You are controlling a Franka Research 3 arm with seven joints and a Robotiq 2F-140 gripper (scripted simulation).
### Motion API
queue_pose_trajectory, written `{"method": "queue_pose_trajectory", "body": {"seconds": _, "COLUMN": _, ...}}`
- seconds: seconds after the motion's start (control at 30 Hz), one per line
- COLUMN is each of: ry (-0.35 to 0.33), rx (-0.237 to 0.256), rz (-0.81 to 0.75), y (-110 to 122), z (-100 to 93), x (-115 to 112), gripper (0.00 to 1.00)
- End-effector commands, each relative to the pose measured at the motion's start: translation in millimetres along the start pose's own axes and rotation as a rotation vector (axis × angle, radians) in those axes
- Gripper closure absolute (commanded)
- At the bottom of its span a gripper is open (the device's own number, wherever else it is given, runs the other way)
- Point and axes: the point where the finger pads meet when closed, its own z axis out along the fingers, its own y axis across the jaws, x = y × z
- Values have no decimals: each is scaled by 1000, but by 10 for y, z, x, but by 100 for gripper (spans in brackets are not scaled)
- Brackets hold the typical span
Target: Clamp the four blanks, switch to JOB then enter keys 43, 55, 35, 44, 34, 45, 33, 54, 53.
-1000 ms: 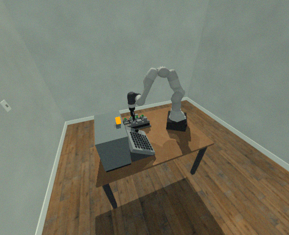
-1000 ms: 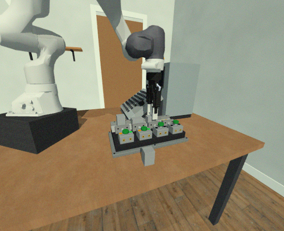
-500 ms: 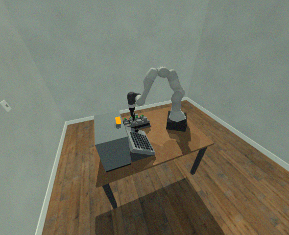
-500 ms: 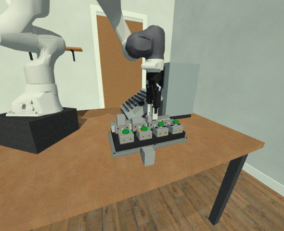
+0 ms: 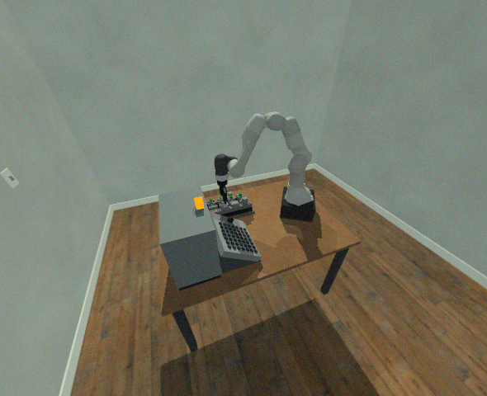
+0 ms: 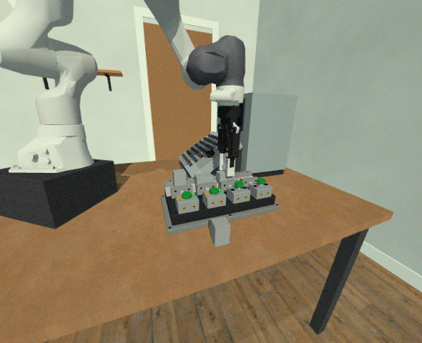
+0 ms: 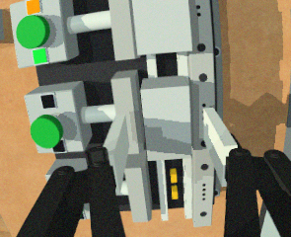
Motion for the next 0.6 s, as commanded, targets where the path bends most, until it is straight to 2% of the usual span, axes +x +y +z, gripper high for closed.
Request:
{"method": "queue_pose_trajectory", "body": {"seconds": 0.0, "ry": 1, "rx": -1, "rz": 1, "y": 2, "z": -78, "x": 2, "gripper": 60}}
{"method": "queue_pose_trajectory", "body": {"seconds": 0.13, "ry": 1, "rx": -1, "rz": 1, "y": 2, "z": -218, "x": 1, "gripper": 60}}
{"method": "queue_pose_trajectory", "body": {"seconds": 0.2, "ry": 1, "rx": -1, "rz": 1, "y": 2, "z": -218, "x": 1, "gripper": 60}}
{"method": "queue_pose_trajectory", "body": {"seconds": 0.57, "ry": 1, "rx": -1, "rz": 1, "y": 1, "z": -757, "x": 1, "gripper": 60}}
